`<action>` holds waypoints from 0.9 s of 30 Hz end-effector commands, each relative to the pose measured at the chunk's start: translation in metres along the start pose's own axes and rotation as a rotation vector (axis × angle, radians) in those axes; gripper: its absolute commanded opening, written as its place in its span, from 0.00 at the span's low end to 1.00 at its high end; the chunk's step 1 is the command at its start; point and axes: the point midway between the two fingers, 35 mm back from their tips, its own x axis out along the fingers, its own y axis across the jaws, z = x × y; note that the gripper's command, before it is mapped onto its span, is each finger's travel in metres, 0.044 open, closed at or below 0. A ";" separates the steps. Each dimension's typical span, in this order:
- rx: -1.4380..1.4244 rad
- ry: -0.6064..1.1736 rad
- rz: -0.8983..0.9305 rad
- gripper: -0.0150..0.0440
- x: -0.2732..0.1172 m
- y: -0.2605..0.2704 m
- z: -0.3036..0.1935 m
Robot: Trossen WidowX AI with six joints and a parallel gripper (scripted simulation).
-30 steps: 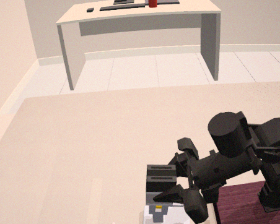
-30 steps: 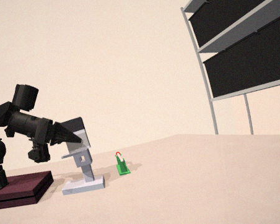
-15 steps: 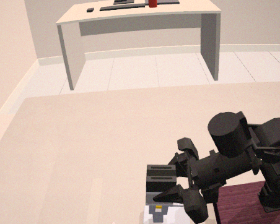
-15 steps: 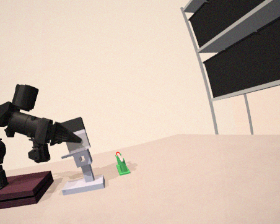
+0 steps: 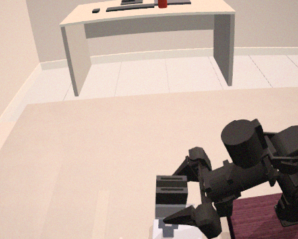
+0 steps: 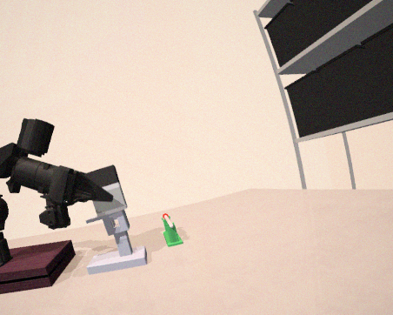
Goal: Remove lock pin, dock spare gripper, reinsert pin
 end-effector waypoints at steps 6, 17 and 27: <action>-0.001 -0.011 -0.001 1.00 -0.007 0.000 -0.009; -0.007 -0.044 -0.005 1.00 -0.015 0.000 -0.018; -0.012 -0.073 -0.009 1.00 -0.022 0.000 -0.027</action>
